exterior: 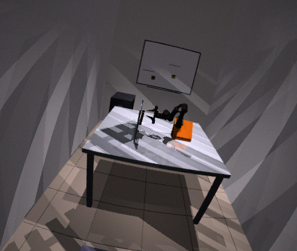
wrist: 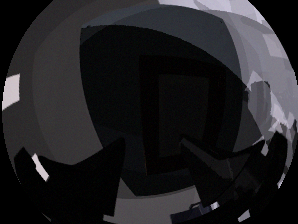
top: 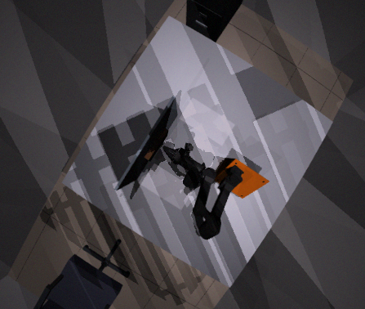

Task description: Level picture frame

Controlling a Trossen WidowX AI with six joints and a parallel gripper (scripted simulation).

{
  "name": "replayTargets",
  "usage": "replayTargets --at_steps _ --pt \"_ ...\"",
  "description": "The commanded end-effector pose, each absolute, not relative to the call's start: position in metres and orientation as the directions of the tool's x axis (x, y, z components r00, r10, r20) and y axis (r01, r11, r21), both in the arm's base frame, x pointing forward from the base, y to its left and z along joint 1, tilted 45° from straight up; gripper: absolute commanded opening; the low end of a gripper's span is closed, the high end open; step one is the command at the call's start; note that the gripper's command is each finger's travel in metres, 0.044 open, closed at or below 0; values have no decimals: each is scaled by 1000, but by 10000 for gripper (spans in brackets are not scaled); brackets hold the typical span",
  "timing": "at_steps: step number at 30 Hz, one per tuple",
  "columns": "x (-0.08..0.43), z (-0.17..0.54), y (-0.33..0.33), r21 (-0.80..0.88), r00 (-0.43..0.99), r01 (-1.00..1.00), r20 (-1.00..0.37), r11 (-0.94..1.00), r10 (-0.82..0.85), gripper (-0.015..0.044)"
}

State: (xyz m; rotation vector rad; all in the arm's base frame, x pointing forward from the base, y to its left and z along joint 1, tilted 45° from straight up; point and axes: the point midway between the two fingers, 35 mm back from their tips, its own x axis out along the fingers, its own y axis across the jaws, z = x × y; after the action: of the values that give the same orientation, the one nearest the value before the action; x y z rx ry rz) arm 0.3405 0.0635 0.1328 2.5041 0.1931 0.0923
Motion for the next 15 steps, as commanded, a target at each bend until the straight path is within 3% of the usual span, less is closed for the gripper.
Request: replayTargets --at_steps 1,15 --pt "341 133 63 589 988 111 22 -801 154 260" --pt "359 134 66 589 988 111 24 -801 154 260"
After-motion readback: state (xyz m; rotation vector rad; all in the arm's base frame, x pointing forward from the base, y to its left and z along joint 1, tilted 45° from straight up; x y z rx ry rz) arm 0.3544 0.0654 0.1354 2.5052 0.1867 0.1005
